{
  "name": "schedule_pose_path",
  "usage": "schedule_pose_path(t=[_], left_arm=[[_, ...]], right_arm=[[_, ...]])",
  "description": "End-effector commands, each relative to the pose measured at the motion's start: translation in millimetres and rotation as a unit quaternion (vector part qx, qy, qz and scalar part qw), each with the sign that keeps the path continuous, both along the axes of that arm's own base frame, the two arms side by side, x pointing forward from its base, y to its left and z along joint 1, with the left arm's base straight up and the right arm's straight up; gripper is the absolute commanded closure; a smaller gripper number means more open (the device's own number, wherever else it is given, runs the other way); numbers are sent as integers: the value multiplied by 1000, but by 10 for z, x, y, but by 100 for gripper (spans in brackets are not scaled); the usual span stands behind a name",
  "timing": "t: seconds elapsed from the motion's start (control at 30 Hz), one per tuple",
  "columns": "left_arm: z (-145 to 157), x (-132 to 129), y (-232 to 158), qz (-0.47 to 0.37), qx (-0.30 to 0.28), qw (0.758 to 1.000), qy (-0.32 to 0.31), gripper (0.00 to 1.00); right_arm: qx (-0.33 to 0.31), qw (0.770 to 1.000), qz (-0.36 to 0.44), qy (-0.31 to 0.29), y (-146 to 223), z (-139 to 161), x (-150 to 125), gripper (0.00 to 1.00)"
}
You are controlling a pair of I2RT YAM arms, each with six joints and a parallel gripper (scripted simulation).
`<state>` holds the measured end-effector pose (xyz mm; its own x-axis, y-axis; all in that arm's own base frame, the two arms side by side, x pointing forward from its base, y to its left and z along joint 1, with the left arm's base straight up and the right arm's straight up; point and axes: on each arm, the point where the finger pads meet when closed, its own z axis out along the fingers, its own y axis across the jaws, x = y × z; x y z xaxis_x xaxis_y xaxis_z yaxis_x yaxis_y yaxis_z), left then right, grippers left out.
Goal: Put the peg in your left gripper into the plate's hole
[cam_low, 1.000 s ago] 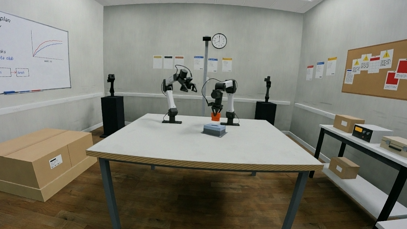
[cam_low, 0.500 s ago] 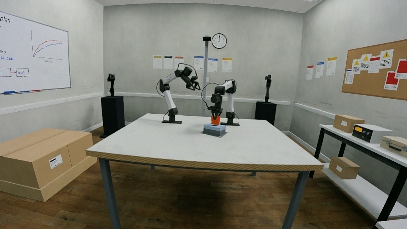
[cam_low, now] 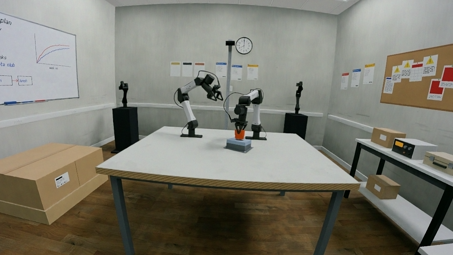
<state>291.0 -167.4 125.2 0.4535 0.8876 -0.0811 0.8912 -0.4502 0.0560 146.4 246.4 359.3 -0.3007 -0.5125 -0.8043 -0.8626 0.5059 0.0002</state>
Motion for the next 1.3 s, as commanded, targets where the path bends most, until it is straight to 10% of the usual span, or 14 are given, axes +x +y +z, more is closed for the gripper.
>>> schedule_pose_path(t=[0.0, 1.27], left_arm=[[132, 31, -15, 3, -17, 1000, -22, 60], [-66, 63, -40, -2, -23, 999, -28, 60]], right_arm=[[8, 1000, -3, -6, -12, 85, 0, 0], [8, 1000, -3, -6, -12, 85, 0, 0]])
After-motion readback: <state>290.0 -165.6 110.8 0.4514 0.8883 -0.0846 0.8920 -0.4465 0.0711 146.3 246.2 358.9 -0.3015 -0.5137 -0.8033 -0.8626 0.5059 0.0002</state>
